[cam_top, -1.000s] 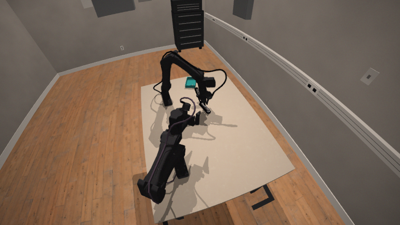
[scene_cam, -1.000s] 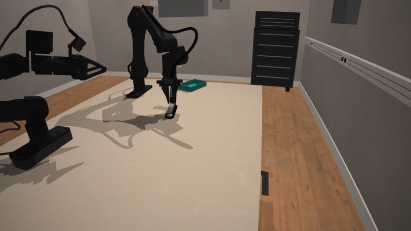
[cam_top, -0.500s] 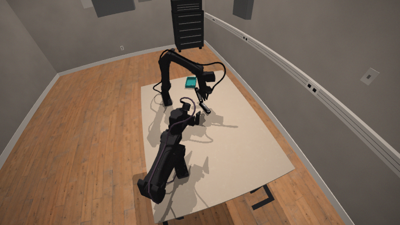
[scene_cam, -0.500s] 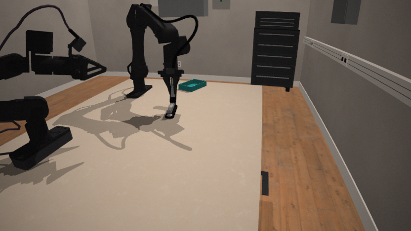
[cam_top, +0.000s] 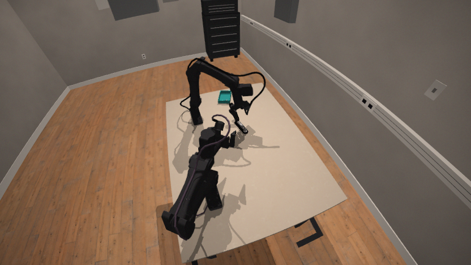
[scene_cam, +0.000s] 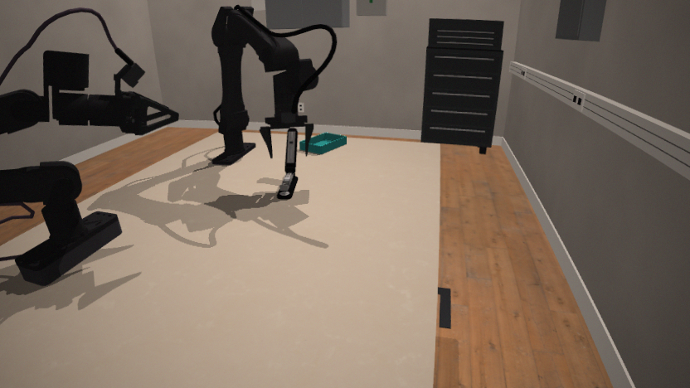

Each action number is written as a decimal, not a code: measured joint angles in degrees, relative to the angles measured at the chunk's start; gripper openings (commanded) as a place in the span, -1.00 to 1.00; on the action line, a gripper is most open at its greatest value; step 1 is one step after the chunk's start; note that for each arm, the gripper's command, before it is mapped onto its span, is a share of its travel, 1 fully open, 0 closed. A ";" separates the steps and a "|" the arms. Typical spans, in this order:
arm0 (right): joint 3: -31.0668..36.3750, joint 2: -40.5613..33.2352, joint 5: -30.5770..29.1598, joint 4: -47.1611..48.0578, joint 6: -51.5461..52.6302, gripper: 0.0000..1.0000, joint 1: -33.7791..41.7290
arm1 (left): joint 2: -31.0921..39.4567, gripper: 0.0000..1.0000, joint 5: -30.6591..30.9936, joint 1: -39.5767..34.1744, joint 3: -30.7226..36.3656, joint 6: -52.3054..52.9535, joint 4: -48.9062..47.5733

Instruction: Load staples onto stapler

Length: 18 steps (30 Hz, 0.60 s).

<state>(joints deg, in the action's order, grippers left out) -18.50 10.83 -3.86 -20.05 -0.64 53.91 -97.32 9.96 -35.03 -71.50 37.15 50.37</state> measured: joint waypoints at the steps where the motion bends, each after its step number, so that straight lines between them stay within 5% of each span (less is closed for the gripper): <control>1: 0.00 0.00 0.00 0.00 0.00 1.00 0.00 | 0.79 1.00 -0.24 -0.09 0.87 -2.01 -1.01; 18: 0.00 0.00 0.00 0.00 0.00 1.00 0.00 | 15.19 1.00 -8.96 -7.13 13.51 -29.33 -11.47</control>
<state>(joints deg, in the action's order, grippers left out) -18.50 10.83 -3.86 -20.05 -0.64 53.91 -82.13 0.99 -42.15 -58.00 7.81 38.89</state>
